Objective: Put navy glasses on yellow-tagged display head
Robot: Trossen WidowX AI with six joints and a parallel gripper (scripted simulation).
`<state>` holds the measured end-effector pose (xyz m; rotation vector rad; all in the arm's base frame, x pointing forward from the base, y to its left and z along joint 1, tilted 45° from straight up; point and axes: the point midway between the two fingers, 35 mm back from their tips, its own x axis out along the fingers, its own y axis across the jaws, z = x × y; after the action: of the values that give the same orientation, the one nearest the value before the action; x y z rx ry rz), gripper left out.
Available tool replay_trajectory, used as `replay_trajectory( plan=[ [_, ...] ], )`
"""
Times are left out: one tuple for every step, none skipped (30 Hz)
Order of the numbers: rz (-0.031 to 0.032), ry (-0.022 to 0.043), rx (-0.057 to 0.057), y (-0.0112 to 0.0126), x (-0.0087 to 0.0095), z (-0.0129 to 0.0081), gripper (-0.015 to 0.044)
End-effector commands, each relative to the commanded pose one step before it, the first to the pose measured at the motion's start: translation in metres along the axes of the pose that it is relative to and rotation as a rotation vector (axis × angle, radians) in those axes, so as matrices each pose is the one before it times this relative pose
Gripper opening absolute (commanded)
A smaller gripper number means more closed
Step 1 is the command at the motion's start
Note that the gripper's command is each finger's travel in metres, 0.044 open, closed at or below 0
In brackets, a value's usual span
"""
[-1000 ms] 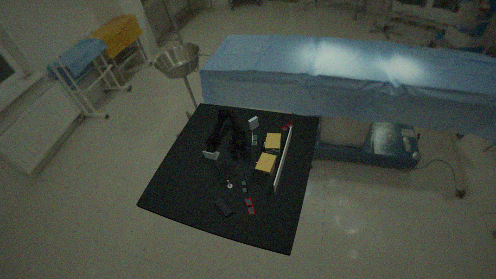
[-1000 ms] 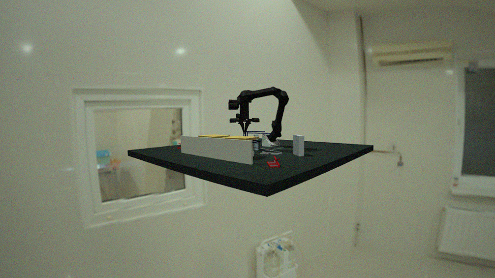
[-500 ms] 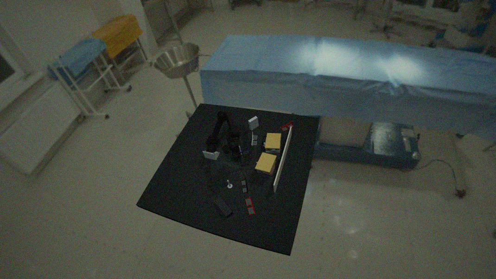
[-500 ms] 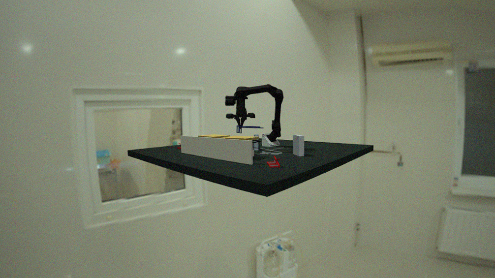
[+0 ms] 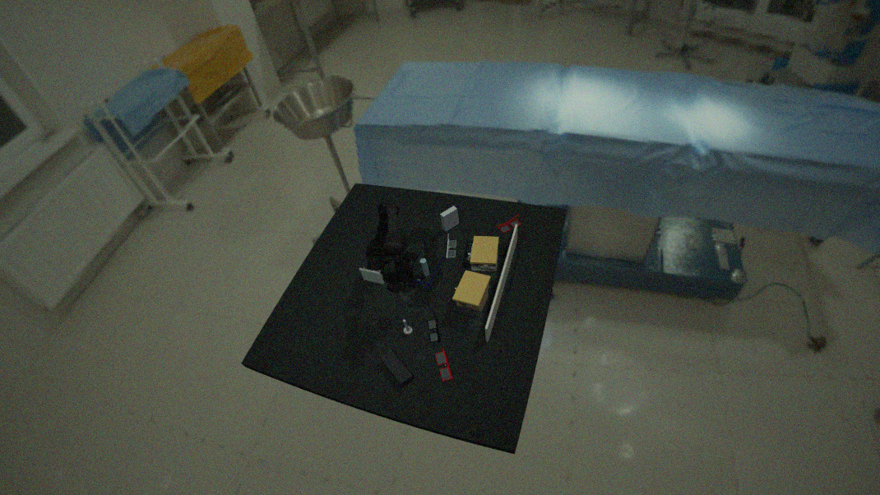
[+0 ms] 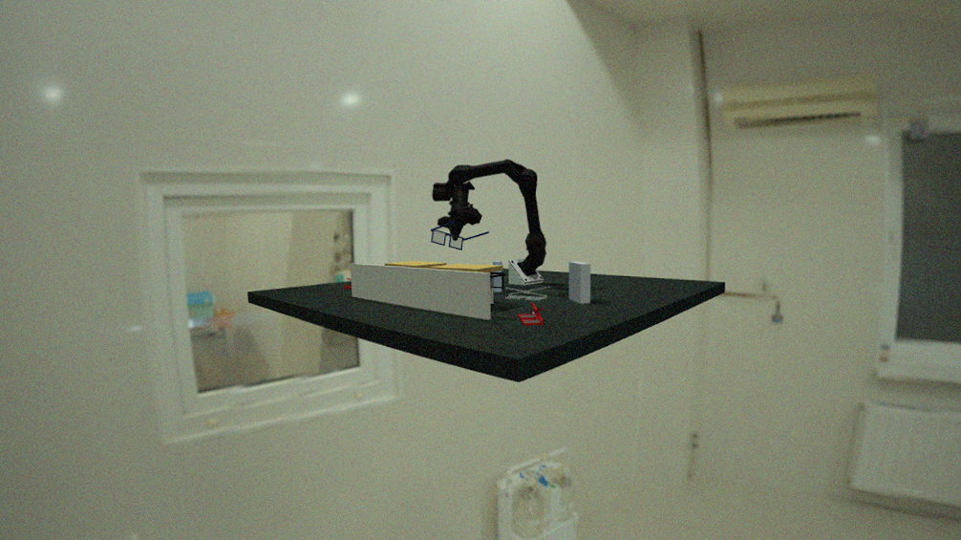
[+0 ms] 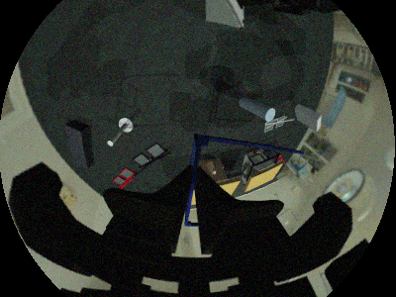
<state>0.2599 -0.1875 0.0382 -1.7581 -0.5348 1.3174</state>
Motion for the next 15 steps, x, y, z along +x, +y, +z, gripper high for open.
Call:
replay_trajectory(
  plan=[
    [-0.03015,0.05622,0.1666,0.01585,-0.01133,0.00067,0.0000],
    [-0.00940,0.01525,0.0493,0.00473,-0.00341,-0.00024,0.0000],
    [-0.00998,0.01502,0.0492,0.00471,-0.00345,-0.00042,0.0000],
    [-0.01054,0.01477,0.0491,0.00468,-0.00350,-0.00059,0.0000],
    [-0.01111,0.01450,0.0490,0.00465,-0.00354,-0.00077,0.0000],
    [-0.01166,0.01420,0.0489,0.00461,-0.00358,-0.00094,0.0000],
    [-0.01221,0.01388,0.0488,0.00456,-0.00362,-0.00112,0.0000],
    [-0.01276,0.01354,0.0487,0.00451,-0.00366,-0.00129,0.0000],
    [-0.01329,0.01317,0.0486,0.00445,-0.00370,-0.00145,0.0000],
    [-0.01381,0.01278,0.0485,0.00438,-0.00374,-0.00162,0.0000],
    [-0.01432,0.01237,0.0484,0.00431,-0.00378,-0.00178,0.0000],
    [-0.01482,0.01194,0.0484,0.00422,-0.00382,-0.00194,0.0000],
    [-0.01531,0.01148,0.0483,0.00414,-0.00386,-0.00209,0.0000],
    [-0.01578,0.01101,0.0482,0.00404,-0.00390,-0.00224,0.0000],
    [-0.01624,0.01051,0.0481,0.00394,-0.00394,-0.00239,0.0000]
  ],
)
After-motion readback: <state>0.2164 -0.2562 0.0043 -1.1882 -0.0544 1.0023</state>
